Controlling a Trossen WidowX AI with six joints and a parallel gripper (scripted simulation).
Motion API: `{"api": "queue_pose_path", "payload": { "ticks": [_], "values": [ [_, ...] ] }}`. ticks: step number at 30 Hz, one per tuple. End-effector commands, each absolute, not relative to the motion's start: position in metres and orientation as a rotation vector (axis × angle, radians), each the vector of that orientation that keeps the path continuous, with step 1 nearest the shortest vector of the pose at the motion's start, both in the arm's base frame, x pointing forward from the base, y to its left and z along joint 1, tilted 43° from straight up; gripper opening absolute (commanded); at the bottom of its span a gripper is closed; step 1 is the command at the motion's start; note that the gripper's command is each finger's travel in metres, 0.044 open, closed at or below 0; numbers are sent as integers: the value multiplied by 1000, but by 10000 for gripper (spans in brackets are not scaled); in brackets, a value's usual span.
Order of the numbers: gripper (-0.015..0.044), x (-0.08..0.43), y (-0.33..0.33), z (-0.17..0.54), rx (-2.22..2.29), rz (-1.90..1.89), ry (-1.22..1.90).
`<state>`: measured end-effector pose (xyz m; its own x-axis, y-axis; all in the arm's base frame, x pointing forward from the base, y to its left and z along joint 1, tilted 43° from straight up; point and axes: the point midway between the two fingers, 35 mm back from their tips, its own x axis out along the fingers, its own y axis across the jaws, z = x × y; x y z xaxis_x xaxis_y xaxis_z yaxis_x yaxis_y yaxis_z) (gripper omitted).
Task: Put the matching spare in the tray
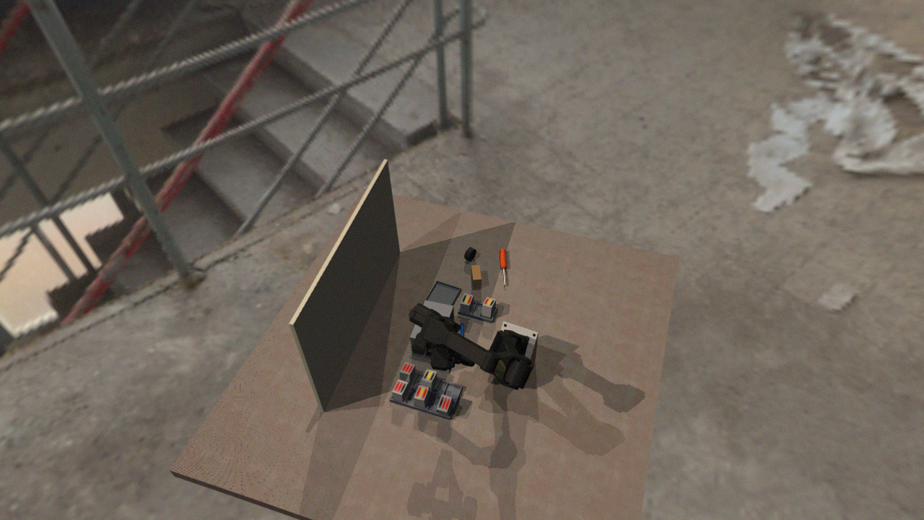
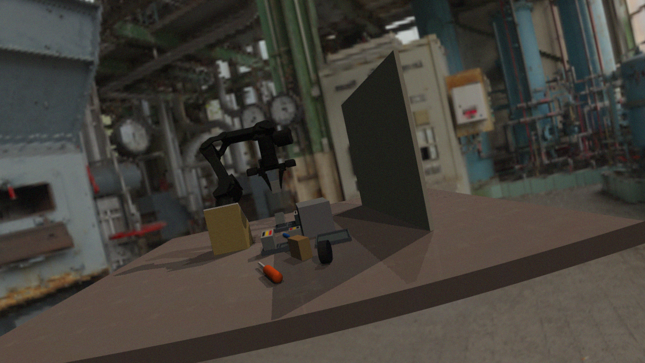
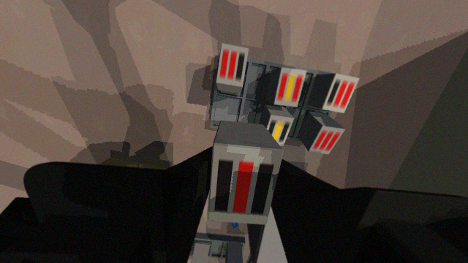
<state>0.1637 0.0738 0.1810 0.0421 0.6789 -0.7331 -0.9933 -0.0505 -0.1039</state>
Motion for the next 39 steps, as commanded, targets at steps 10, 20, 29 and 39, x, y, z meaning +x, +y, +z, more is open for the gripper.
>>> {"api": "queue_pose_path", "payload": {
  "ticks": [10, 20, 29, 39],
  "values": [
    [0, 209, 43, 171, -740, 1469, 596],
    [0, 244, 17, 159, -746, 1466, 601],
    [0, 272, -11, 141, -723, 1449, 628],
    [0, 299, -44, 116, -725, 1448, 626]
  ]
}}
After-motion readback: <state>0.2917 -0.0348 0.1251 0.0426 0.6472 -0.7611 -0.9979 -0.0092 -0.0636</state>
